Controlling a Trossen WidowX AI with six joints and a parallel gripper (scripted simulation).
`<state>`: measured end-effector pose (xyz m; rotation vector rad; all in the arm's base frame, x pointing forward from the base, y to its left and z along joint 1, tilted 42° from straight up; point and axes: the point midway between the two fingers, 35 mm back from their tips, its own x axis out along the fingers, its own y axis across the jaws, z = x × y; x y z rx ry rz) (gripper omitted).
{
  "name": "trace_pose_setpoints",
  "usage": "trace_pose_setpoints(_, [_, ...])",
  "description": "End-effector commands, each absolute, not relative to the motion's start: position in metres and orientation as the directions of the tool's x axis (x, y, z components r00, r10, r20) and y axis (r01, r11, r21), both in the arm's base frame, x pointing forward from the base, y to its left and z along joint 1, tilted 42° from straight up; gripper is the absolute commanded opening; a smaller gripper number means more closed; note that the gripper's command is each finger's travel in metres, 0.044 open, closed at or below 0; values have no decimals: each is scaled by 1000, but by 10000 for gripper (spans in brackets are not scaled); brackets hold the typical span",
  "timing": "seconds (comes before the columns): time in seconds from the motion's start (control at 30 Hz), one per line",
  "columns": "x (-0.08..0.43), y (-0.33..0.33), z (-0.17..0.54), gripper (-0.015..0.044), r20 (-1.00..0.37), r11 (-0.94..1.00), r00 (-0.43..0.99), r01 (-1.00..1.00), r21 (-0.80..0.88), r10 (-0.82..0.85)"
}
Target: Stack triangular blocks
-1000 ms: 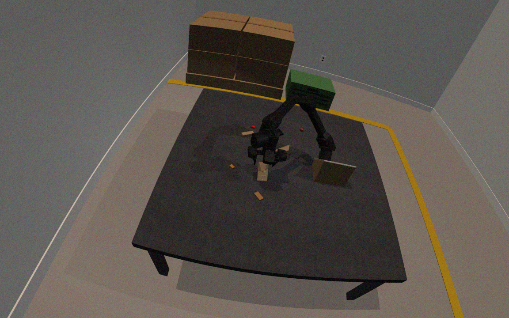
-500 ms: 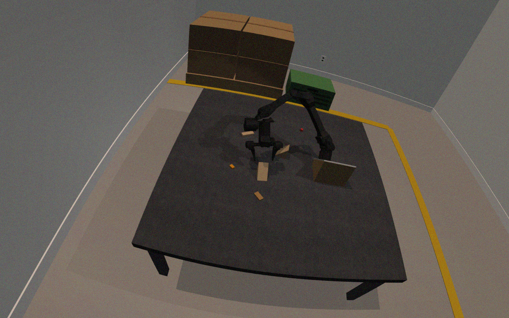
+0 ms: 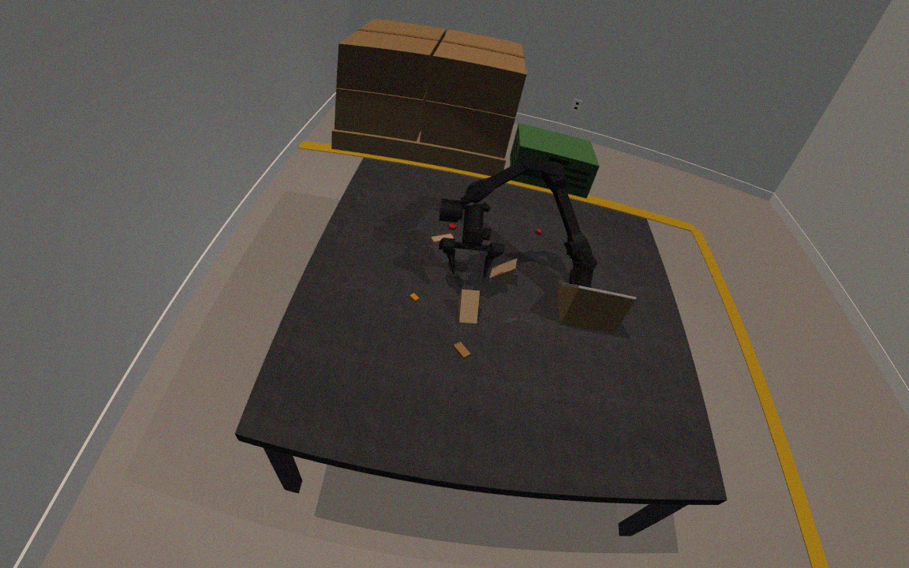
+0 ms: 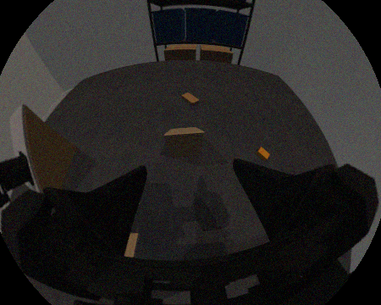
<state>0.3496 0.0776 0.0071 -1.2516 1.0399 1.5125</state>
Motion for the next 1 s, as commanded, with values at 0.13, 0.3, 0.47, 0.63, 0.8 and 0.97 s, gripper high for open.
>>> trace_pose_setpoints(0.13, [347, 78, -7, 440, -987, -257, -106, -964, 72, 123])
trace_pose_setpoints(0.3, [347, 80, -15, 440, -987, -256, -107, -964, 72, 123])
trace_pose_setpoints(0.47, [347, 81, -23, 440, -987, -256, -107, -964, 72, 123])
trace_pose_setpoints(0.63, [346, 82, -31, 440, -987, -256, -107, -964, 72, 123])
trace_pose_setpoints(0.8, [345, 83, -39, 440, -987, -256, -107, -964, 72, 123])
trace_pose_setpoints(0.97, [345, 84, -47, 440, -987, -256, -107, -964, 72, 123])
